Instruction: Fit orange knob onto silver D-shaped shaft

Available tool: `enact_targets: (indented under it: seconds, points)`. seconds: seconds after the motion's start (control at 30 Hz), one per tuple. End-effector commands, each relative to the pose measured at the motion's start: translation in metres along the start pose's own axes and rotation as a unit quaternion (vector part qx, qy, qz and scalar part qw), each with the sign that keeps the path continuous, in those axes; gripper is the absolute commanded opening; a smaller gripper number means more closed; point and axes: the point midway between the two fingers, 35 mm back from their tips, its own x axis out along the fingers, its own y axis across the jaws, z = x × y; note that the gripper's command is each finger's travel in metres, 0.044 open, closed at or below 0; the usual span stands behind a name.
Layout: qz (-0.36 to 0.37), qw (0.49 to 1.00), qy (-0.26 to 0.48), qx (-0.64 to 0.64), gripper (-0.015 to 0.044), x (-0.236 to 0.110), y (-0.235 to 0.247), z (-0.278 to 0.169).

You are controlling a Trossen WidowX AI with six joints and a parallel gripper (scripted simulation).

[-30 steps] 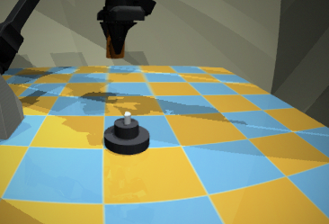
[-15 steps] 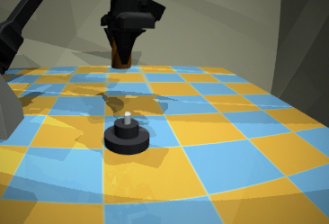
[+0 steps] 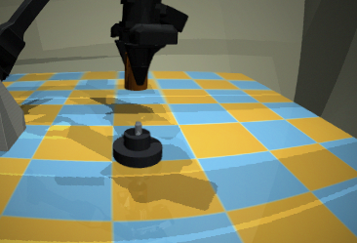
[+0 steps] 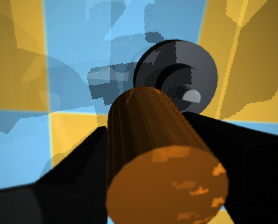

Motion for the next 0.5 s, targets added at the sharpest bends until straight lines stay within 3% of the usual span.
enact_targets:
  seconds: [0.0, 0.47]
  points:
    - [0.0, 1.0, 0.001, 0.0, 0.0, 0.006, -0.016, -0.004]
    - [0.0, 1.0, 0.001, -0.004, 0.0, 0.019, -0.045, -0.012]
